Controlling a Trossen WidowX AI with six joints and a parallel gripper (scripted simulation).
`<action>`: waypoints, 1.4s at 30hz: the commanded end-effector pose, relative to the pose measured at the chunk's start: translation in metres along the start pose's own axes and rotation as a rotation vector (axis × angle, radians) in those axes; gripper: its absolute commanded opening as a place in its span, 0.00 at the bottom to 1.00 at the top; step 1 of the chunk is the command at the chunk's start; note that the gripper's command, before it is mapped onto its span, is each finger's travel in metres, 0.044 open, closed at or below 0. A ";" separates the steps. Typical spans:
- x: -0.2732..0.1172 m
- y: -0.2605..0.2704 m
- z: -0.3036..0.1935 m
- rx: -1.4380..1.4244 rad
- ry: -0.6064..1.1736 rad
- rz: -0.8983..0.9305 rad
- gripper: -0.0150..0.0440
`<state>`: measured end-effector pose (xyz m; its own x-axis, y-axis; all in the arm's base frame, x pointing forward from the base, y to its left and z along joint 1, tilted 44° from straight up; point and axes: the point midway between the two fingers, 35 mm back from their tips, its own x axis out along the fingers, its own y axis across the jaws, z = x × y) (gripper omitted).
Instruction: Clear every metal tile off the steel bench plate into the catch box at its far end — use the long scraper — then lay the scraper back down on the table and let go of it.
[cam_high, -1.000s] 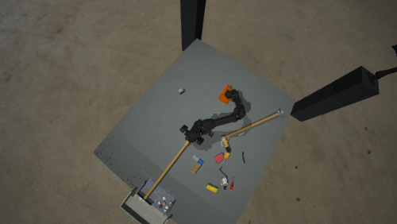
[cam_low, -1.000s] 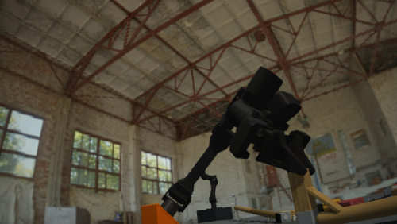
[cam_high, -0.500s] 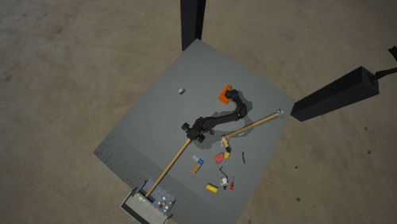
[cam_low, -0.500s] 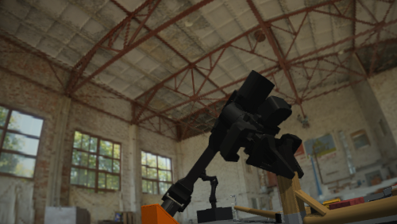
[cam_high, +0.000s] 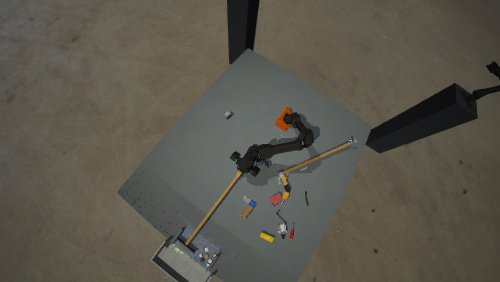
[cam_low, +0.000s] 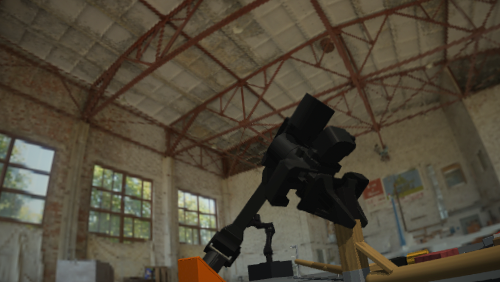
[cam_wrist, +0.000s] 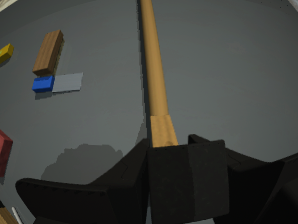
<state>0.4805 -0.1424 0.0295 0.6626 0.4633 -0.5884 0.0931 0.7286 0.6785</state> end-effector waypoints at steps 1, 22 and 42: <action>-0.011 -0.002 0.002 -0.003 -0.020 -0.006 0.25; -0.030 -0.006 -0.020 -0.003 -0.019 -0.009 0.25; -0.047 -0.009 -0.043 -0.003 -0.020 -0.010 0.25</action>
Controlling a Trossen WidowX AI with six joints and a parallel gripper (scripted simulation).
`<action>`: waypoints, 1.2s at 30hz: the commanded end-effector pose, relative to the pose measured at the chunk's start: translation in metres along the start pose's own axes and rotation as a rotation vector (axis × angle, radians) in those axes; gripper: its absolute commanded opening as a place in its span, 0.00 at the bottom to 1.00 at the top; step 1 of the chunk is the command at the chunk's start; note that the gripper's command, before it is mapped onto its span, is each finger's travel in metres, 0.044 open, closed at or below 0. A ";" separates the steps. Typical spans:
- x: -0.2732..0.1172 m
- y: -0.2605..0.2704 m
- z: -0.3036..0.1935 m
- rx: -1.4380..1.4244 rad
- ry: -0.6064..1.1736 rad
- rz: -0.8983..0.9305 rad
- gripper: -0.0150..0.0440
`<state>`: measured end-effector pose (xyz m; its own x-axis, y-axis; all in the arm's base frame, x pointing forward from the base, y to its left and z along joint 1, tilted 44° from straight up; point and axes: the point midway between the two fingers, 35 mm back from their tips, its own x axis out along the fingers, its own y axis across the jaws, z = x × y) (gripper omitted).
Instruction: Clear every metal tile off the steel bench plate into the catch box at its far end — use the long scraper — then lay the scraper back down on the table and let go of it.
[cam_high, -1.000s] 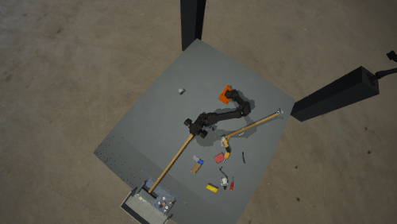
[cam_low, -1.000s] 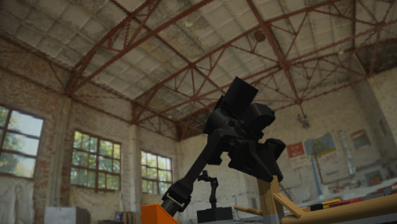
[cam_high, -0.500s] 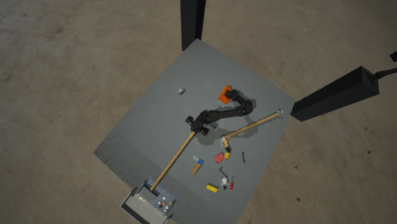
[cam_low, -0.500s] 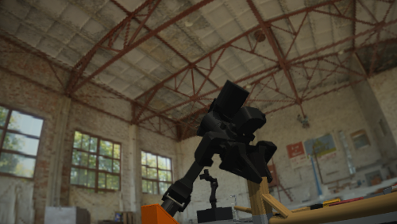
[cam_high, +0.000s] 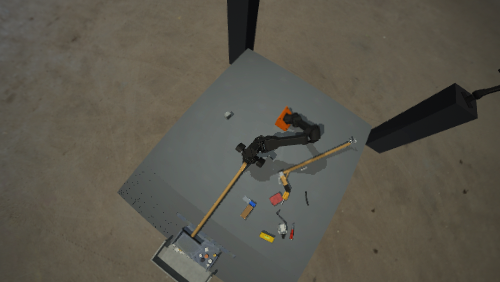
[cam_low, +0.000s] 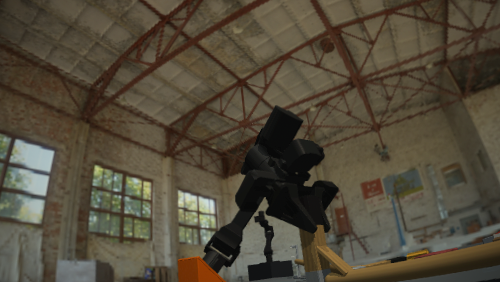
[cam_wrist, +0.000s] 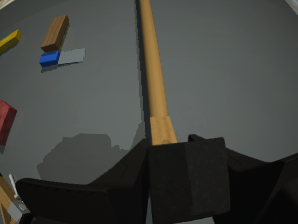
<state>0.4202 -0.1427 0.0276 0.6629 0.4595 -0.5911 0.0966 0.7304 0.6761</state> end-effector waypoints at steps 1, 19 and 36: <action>-0.009 -0.002 0.001 -0.004 -0.019 -0.006 0.25; -0.023 -0.002 -0.021 -0.003 -0.020 -0.006 0.25; -0.036 0.000 -0.043 -0.002 -0.023 -0.006 0.25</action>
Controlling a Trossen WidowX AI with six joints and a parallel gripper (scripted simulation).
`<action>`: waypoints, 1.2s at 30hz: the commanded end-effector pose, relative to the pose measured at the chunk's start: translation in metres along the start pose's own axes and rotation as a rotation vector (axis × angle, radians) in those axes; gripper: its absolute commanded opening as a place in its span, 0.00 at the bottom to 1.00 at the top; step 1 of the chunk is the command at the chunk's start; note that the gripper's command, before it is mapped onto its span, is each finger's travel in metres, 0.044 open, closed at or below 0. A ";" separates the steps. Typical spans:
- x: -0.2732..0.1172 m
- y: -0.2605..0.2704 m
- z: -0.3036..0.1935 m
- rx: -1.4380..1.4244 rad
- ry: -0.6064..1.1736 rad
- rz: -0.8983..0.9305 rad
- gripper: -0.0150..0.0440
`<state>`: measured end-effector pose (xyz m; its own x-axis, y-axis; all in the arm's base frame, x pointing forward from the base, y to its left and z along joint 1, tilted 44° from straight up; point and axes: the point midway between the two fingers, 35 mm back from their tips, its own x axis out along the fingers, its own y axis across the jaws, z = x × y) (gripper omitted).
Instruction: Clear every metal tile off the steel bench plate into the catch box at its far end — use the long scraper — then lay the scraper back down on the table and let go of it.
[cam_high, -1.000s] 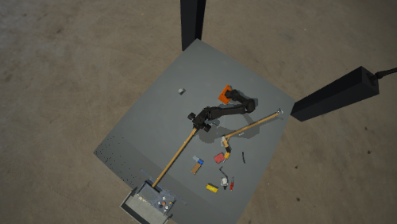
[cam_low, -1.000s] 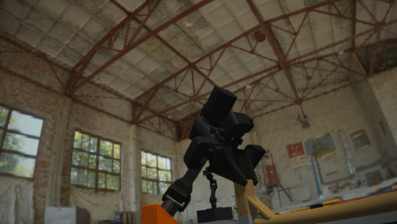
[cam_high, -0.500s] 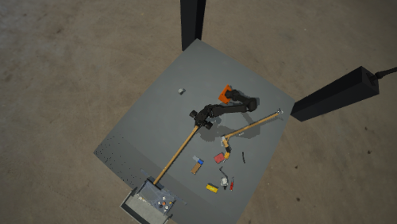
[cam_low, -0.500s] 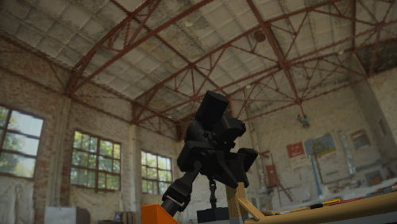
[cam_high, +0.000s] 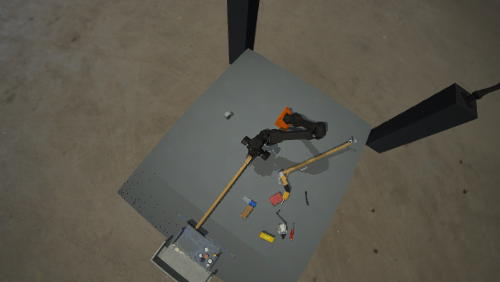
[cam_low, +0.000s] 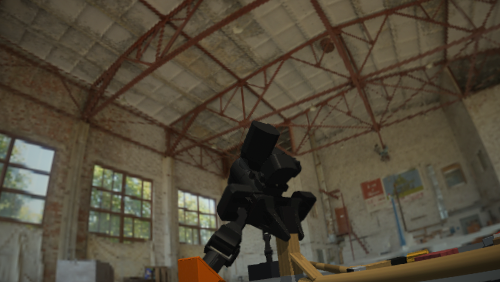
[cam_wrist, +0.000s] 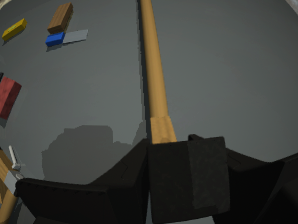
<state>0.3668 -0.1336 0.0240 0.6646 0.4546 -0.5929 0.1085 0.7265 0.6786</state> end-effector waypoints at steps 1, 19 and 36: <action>-0.007 0.001 0.001 -0.014 -0.020 -0.001 0.25; -0.019 0.006 -0.023 -0.013 -0.023 0.000 0.25; -0.018 0.007 -0.033 0.001 -0.008 -0.001 0.70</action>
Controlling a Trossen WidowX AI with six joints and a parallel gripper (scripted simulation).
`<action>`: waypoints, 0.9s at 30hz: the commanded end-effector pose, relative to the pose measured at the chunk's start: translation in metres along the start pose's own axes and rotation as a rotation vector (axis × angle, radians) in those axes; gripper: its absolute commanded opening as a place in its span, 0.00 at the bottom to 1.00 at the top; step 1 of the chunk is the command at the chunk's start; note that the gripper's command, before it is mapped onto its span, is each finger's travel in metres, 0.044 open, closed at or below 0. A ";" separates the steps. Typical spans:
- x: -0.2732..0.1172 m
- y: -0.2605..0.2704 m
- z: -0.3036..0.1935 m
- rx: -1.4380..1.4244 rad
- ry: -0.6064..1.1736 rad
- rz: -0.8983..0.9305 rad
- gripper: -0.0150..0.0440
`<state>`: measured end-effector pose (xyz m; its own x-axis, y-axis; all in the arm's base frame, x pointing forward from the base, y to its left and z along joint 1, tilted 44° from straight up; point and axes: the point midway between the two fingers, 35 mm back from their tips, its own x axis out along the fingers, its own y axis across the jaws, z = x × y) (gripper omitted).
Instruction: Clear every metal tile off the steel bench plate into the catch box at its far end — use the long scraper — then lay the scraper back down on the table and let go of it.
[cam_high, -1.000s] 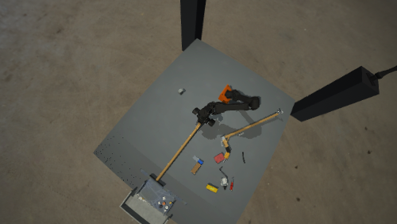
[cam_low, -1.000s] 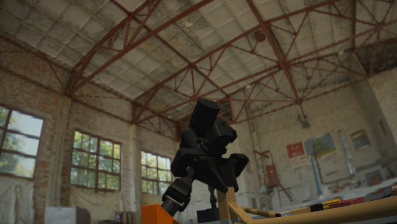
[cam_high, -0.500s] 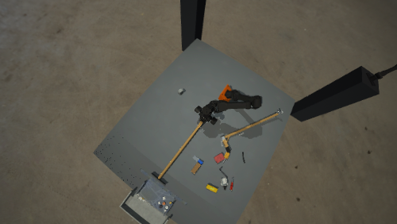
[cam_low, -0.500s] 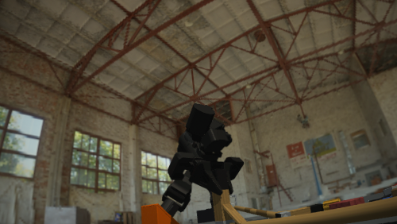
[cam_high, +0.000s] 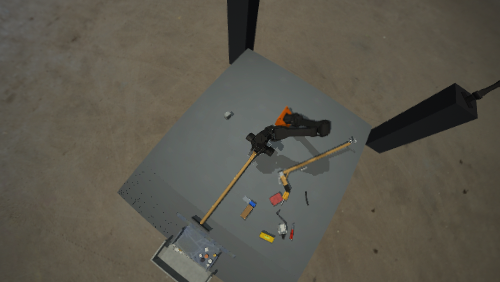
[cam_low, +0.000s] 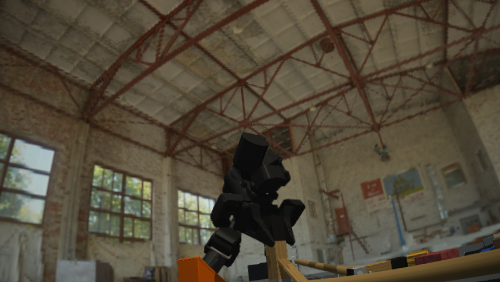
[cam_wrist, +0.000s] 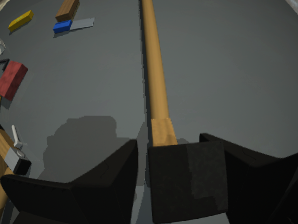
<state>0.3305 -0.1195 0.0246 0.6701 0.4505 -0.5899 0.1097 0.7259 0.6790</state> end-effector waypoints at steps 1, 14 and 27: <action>0.000 0.000 0.001 -0.001 -0.001 -0.001 0.74; -0.026 -0.002 0.001 -0.001 0.003 -0.004 1.00; -0.059 0.001 -0.001 0.001 0.001 0.000 1.00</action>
<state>0.2933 -0.1417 0.0527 0.6616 0.4538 -0.5969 0.1200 0.7217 0.6817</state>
